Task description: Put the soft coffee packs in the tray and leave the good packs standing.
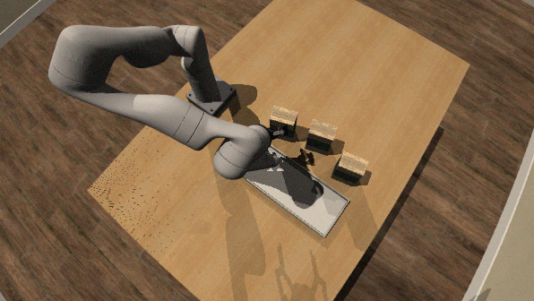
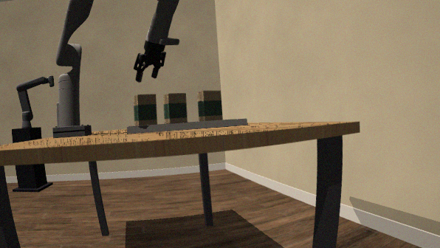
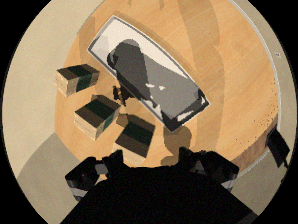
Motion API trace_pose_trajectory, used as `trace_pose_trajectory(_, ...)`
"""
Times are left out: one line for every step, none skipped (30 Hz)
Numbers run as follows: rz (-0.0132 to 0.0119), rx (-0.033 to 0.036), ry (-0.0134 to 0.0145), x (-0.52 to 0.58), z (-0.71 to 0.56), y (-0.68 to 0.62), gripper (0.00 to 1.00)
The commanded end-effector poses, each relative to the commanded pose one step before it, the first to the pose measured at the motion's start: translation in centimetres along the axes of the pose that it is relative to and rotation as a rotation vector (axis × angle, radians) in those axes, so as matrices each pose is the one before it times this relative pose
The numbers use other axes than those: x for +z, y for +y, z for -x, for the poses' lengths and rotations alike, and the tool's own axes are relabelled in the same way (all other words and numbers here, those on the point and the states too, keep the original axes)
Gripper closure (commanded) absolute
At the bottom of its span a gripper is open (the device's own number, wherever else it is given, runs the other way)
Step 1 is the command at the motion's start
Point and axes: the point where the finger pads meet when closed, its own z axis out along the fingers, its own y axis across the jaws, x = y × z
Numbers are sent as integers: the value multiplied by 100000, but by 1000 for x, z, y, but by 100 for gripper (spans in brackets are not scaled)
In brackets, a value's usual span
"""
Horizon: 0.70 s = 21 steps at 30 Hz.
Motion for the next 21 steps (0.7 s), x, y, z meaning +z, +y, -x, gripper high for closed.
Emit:
trace_pose_trajectory(13534, -22495, 9709, 1044, 1688, -2168, 0)
trace_pose_trajectory(2826, -6542, 2129, 265, 380, -755, 0)
trace_pose_trajectory(2844, -6562, 2128, 210, 324, -748, 0)
trace_pose_trajectory(2780, -6536, 2093, 161, 270, -731, 0)
trace_pose_trajectory(2725, -6551, 2057, 117, 218, -705, 0)
trace_pose_trajectory(2688, -6572, 2028, 80, 169, -669, 0)
trace_pose_trajectory(2924, -6469, 1997, 96, 96, -383, 0)
trace_pose_trajectory(2704, -6628, 2007, 19, 78, -570, 0)
trace_pose_trajectory(2748, -6645, 1995, -1, 42, -511, 0)
trace_pose_trajectory(2770, -6651, 1979, -15, 12, -446, 0)
trace_pose_trajectory(2807, -6667, 1967, -25, -11, -378, 0)
trace_pose_trajectory(2865, -6683, 1958, -29, -27, -310, 0)
trace_pose_trajectory(0, 0, 0, 0, 0, 0, 0)
trace_pose_trajectory(0, 0, 0, 0, 0, 0, 0)
trace_pose_trajectory(849, -3577, 750, -24, 125, -526, 0)
trace_pose_trajectory(571, -1692, 470, -22, -30, -179, 0)
trace_pose_trajectory(399, -1187, 329, -16, -23, -126, 0)
trace_pose_trajectory(252, -753, 208, -11, -15, -80, 0)
trace_pose_trajectory(135, -403, 111, -6, -8, -43, 0)
trace_pose_trajectory(52, -155, 43, -2, -3, -16, 0)
trace_pose_trajectory(8, -23, 6, 0, 0, -2, 0)
